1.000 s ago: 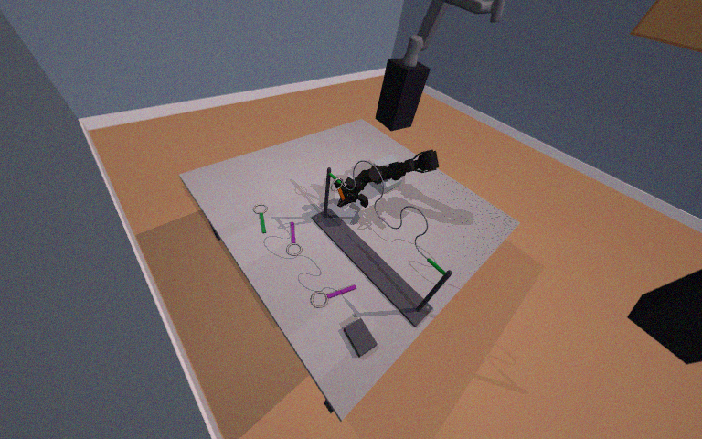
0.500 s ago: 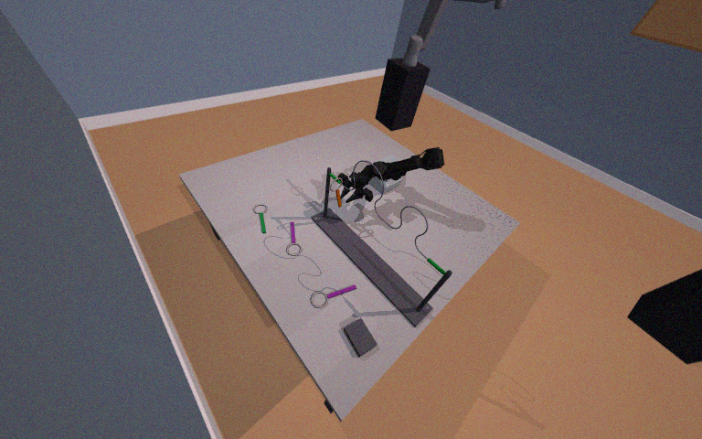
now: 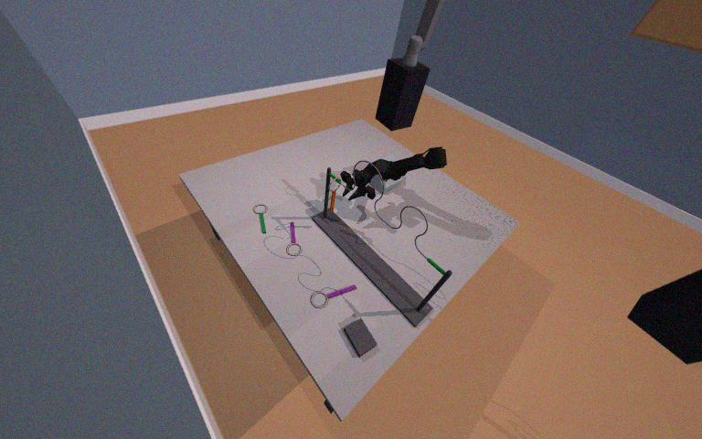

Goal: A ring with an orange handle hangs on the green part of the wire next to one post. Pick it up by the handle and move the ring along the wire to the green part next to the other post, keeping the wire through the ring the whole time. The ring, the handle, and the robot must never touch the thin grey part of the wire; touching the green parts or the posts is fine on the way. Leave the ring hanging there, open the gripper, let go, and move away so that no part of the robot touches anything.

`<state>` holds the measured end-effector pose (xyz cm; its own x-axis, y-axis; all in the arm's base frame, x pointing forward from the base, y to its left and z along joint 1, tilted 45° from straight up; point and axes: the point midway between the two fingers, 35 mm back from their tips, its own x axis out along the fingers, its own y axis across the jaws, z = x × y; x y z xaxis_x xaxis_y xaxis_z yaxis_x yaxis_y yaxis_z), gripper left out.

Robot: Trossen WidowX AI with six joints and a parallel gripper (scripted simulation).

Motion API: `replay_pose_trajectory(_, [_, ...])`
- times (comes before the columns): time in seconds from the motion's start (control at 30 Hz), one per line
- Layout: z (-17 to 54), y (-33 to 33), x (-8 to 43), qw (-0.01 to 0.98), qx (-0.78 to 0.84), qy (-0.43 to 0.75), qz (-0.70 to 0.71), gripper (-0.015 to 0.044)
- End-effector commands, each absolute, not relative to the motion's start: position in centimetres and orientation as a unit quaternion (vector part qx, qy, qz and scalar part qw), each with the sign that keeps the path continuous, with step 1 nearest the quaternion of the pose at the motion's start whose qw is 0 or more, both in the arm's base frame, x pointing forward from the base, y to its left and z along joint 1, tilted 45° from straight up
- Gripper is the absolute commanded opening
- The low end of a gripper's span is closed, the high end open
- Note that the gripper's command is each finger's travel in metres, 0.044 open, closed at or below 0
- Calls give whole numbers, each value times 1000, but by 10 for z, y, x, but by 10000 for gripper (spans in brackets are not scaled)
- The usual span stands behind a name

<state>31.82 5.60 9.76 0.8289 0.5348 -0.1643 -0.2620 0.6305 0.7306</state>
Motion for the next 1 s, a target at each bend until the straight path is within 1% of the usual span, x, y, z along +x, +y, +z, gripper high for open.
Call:
replay_pose_trajectory(0.0, [97,56,317,883,365,188,226,160])
replay_pose_trajectory(0.23, [97,56,317,883,365,188,226,160])
replay_pose_trajectory(0.3, [98,52,312,883,366,187,225,212])
replay_pose_trajectory(0.43, [101,37,281,883,367,186,225,317])
replay_pose_trajectory(0.57, [101,37,279,883,367,186,225,423])
replay_pose_trajectory(0.6, [101,37,279,883,367,186,225,440])
replay_pose_trajectory(0.97, [101,37,279,883,367,186,225,440])
